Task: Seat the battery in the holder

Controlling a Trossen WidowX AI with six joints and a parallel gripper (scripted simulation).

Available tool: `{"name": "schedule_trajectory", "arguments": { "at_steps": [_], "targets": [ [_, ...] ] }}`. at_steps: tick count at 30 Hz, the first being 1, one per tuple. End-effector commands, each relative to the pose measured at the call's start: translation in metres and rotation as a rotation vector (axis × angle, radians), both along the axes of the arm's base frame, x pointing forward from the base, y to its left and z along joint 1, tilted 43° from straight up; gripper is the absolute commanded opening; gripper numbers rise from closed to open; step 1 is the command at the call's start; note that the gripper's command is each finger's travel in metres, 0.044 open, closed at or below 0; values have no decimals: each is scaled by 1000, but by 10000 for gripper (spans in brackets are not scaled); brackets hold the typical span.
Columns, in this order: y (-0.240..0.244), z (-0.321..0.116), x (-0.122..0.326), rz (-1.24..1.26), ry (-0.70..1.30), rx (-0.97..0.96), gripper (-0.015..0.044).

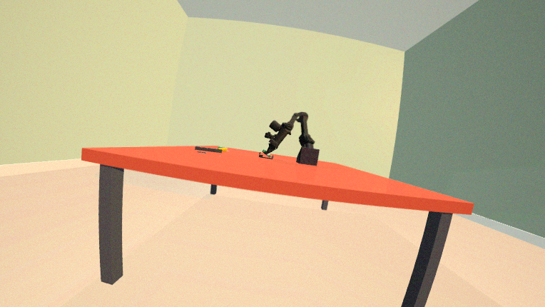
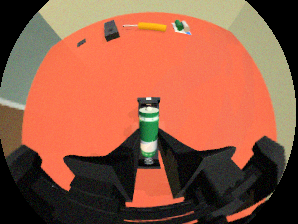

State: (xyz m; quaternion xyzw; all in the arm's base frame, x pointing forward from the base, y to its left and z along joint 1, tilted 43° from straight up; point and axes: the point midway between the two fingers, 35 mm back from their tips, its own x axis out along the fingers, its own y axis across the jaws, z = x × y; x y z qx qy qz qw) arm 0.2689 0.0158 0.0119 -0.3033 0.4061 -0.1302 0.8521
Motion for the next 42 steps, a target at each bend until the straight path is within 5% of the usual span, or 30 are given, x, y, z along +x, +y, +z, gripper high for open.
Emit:
{"name": "schedule_trajectory", "arguments": {
  "at_steps": [1, 42],
  "targets": [
    [-2, -3, -6, -3, 13, -3, 68],
    [-2, -9, 2, -104, 154, 15, 68]
  ]
}}
